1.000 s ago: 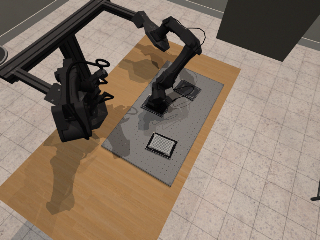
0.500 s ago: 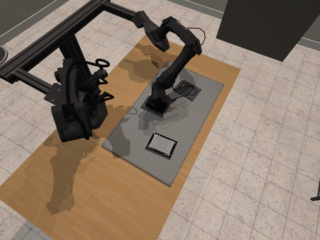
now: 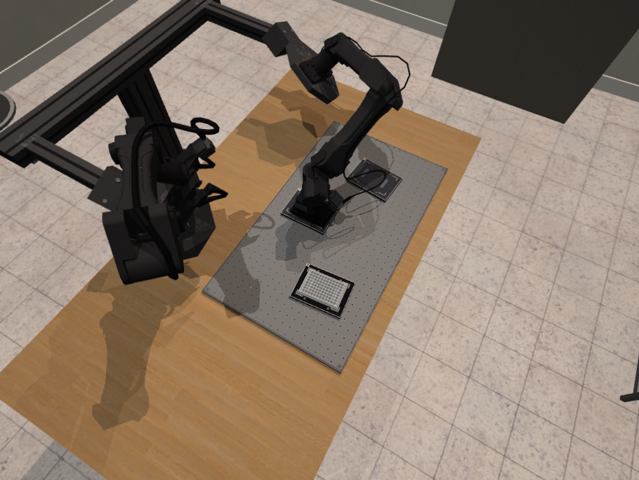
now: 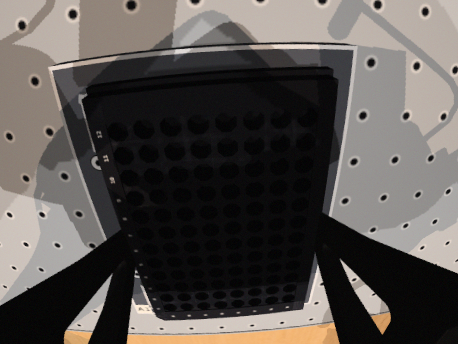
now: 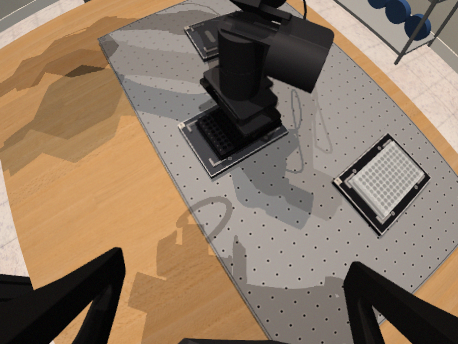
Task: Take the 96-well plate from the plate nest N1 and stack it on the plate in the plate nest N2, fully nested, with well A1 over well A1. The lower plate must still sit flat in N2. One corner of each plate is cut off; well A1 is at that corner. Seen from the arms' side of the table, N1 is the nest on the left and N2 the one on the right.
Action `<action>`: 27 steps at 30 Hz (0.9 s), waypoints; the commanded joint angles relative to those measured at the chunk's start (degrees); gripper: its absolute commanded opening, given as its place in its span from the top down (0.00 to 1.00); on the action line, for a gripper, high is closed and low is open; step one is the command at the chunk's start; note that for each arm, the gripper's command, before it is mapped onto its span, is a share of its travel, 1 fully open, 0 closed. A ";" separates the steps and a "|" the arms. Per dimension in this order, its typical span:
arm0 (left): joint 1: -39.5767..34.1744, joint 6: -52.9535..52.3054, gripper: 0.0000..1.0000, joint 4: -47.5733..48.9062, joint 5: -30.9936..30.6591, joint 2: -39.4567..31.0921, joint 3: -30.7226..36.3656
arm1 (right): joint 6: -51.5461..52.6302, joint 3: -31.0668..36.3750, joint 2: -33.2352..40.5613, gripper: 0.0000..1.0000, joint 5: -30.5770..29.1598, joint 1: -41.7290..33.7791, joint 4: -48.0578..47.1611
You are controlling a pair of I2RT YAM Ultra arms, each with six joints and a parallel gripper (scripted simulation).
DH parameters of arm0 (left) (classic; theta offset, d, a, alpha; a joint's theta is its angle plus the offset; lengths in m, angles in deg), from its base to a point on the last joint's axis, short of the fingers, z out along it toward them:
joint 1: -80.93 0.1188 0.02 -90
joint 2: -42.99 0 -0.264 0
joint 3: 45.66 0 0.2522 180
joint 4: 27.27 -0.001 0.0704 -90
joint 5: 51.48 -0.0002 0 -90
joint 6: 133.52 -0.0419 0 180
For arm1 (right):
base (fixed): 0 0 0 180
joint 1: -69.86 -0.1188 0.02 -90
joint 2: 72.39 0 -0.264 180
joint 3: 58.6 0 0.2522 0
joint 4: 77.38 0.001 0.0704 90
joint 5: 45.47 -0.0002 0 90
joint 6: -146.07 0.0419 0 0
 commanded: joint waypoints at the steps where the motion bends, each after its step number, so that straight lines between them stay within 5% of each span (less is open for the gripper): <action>1: -2.38 1.11 0.21 1.70 0.74 -1.27 2.06 | 0.55 -1.26 -0.77 0.00 -0.64 -0.32 0.83; 27: -2.16 0.68 0.21 1.47 0.16 -0.88 2.84 | 0.55 -1.26 -0.77 0.00 -0.64 -0.32 0.83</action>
